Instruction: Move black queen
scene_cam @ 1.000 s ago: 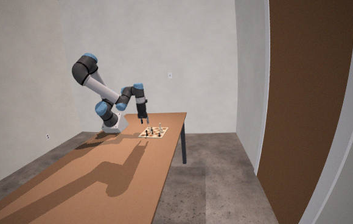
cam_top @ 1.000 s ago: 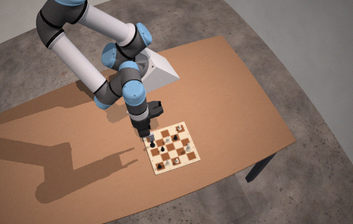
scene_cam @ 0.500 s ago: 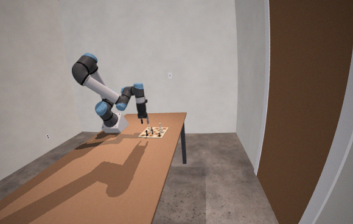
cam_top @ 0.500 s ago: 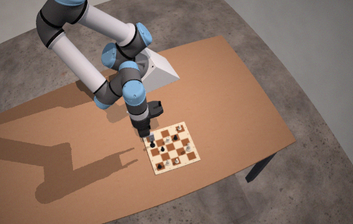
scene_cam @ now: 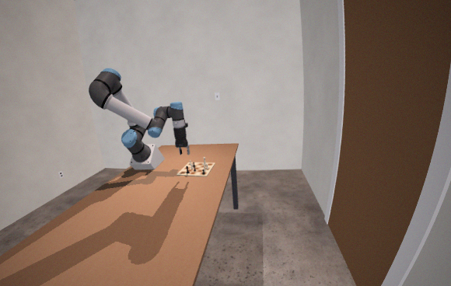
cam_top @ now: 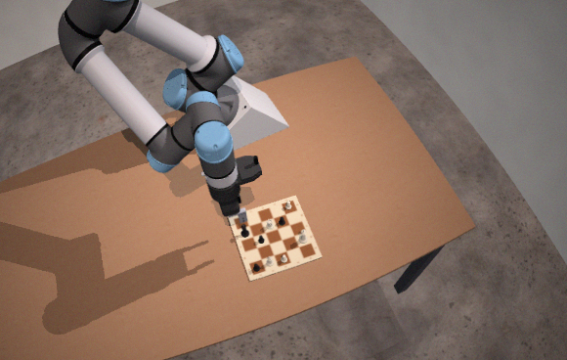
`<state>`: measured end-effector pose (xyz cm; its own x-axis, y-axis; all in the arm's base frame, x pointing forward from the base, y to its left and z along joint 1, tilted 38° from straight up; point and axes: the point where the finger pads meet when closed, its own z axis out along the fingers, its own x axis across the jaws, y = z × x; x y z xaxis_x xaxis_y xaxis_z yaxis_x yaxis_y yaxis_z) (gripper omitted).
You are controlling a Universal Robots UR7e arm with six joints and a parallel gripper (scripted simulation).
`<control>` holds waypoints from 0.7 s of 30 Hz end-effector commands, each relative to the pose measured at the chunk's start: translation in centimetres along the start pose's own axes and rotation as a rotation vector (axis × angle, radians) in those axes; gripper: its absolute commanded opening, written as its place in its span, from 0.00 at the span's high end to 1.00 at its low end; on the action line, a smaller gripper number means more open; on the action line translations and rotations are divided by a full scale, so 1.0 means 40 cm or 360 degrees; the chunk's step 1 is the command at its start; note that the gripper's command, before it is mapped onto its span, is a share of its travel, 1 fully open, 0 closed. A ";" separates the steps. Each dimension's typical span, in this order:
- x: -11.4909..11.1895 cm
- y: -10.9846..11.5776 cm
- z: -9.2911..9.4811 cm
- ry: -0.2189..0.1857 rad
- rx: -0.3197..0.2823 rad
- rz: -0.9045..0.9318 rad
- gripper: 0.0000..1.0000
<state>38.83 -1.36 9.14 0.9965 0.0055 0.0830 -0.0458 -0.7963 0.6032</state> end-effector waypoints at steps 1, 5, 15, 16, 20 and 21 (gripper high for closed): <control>0.001 0.001 -0.054 0.0003 0.0000 0.0001 0.00; 0.001 0.001 -0.083 0.0003 0.0000 0.0001 0.00; 0.000 0.001 -0.098 0.0003 0.0000 0.0001 0.00; 0.000 0.001 -0.098 0.0003 0.0000 0.0001 0.00; 0.000 0.001 -0.098 0.0003 0.0000 0.0001 0.00; 0.000 0.001 -0.098 0.0003 0.0000 0.0001 0.00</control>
<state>38.56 0.96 12.21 0.9964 0.0060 0.0842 -0.0462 -0.7962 0.6033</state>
